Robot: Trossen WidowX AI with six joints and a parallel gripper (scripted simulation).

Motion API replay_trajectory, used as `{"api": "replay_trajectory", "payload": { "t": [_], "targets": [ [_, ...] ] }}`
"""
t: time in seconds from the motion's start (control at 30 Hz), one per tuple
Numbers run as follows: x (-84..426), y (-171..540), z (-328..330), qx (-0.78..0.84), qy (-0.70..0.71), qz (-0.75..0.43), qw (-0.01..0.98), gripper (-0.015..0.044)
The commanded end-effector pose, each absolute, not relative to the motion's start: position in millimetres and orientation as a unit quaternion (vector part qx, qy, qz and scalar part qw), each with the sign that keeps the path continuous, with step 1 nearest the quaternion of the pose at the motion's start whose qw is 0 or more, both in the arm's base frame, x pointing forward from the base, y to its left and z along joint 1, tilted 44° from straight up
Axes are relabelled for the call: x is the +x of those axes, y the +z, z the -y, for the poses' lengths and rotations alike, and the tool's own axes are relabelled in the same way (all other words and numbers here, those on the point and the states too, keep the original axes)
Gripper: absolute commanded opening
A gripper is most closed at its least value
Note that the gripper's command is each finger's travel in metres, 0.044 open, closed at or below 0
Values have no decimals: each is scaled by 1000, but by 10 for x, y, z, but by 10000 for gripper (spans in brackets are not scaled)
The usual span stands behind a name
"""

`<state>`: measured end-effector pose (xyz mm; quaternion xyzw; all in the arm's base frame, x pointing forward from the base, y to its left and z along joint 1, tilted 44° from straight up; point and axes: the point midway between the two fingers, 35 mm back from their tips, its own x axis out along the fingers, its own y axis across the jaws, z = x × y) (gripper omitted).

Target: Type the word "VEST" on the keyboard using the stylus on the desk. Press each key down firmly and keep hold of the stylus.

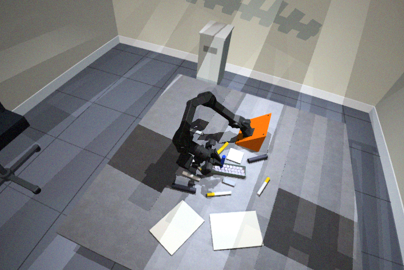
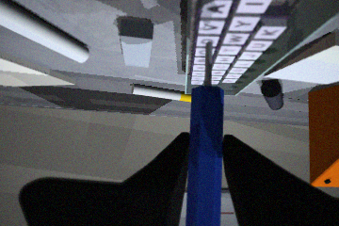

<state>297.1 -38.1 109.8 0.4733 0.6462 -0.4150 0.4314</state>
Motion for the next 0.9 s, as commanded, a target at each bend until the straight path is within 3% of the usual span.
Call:
{"api": "replay_trajectory", "payload": {
  "t": [0.0, 0.87],
  "targets": [
    [2965, 1071, 397, 471, -415, -647, 432, 81],
    [2970, 997, 469, 471, -415, -647, 432, 81]
  ]
}}
